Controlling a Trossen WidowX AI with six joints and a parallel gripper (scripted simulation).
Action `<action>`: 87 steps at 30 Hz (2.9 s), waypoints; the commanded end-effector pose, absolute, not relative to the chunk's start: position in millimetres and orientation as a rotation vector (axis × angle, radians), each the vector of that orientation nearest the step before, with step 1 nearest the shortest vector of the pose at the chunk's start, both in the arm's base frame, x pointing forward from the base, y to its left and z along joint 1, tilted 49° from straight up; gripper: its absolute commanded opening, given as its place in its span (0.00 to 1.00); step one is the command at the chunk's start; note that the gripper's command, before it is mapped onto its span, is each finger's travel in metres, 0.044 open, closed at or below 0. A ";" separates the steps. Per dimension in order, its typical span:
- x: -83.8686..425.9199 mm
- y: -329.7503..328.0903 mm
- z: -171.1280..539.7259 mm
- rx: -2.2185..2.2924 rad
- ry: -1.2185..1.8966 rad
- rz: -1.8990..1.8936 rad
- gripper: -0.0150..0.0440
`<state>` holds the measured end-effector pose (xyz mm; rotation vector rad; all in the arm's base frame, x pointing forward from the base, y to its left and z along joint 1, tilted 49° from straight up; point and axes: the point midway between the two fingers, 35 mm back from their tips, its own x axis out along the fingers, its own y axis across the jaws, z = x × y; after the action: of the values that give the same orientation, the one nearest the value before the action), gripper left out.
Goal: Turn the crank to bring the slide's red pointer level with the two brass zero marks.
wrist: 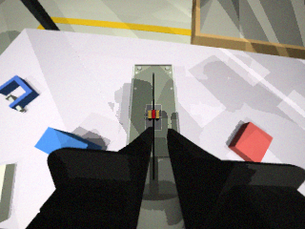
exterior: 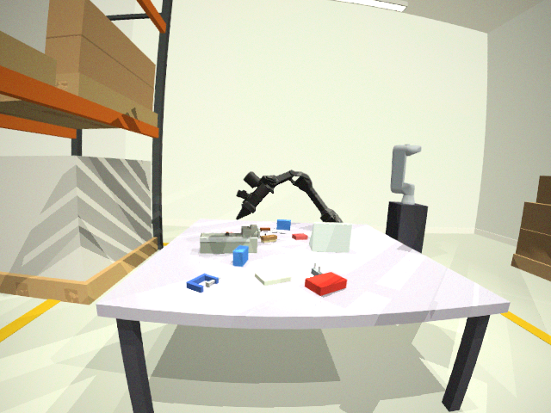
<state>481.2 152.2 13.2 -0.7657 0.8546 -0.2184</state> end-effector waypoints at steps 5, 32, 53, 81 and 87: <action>481.2 152.0 13.1 -0.765 0.855 -0.219 0.25; 481.2 152.2 13.1 -0.765 0.855 -0.218 0.88; 481.2 152.2 13.1 -0.765 0.855 -0.218 0.25; 481.1 152.5 13.1 -0.765 0.854 -0.217 0.74; 481.1 152.5 13.1 -0.765 0.854 -0.217 1.00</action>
<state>481.1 152.7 13.1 -0.7648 0.8544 -0.2165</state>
